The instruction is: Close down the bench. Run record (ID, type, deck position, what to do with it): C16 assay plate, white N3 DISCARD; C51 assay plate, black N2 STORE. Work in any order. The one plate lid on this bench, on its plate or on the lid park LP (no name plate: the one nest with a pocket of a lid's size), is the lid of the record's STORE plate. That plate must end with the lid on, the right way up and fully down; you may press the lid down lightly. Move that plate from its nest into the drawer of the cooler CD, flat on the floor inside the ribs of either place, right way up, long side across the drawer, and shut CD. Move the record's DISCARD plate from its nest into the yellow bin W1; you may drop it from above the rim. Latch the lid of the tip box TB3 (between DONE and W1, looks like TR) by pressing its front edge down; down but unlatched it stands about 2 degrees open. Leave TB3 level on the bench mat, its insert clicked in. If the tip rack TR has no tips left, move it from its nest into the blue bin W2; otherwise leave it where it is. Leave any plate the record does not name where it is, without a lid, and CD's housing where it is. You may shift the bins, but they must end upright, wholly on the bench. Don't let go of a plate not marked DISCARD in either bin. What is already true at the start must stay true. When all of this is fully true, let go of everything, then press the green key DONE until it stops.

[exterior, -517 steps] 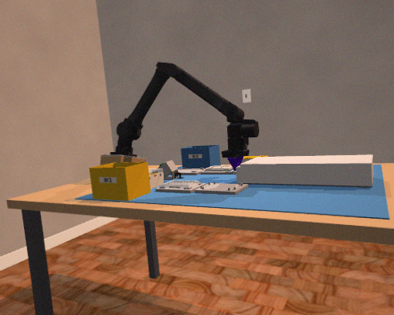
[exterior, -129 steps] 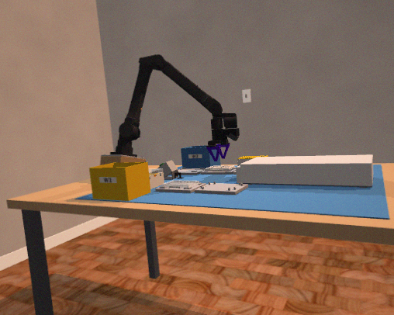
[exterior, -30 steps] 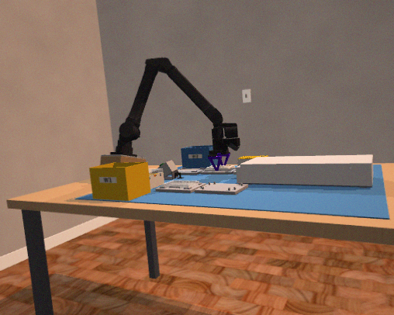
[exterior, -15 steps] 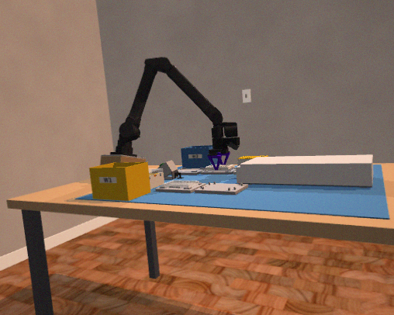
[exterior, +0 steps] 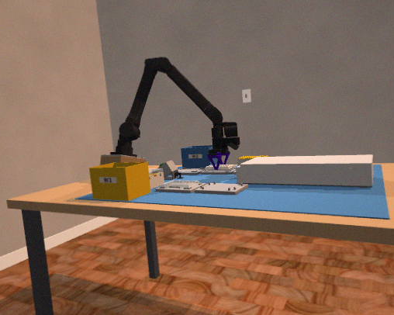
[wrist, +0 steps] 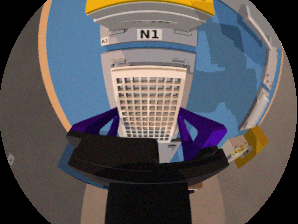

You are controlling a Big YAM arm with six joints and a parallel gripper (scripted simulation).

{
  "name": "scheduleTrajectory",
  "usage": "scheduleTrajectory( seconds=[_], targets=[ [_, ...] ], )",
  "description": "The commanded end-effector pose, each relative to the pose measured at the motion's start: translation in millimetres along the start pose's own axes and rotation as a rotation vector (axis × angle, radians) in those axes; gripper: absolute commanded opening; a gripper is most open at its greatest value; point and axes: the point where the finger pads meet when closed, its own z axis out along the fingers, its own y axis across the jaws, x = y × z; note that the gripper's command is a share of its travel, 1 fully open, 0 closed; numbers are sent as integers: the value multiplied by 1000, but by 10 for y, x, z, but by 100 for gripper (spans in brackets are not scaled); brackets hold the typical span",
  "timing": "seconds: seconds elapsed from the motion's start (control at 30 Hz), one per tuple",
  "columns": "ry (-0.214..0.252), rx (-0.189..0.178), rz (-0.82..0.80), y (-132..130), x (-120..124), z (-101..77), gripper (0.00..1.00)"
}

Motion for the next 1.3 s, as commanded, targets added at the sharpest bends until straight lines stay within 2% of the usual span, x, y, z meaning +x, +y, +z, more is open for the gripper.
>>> scheduleTrajectory(
  seconds=[0.0,0.83,1.07,1.1,1.27],
  targets=[
    [-62,-19,-5,50,-216,-267,0],
    [-62,-19,-5,50,-216,-267,0],
    [-72,-22,-6,60,-278,-382,0],
    [-78,-26,-16,127,-284,-393,0],
    [-75,-23,-9,75,-285,-471,0]
  ],
)
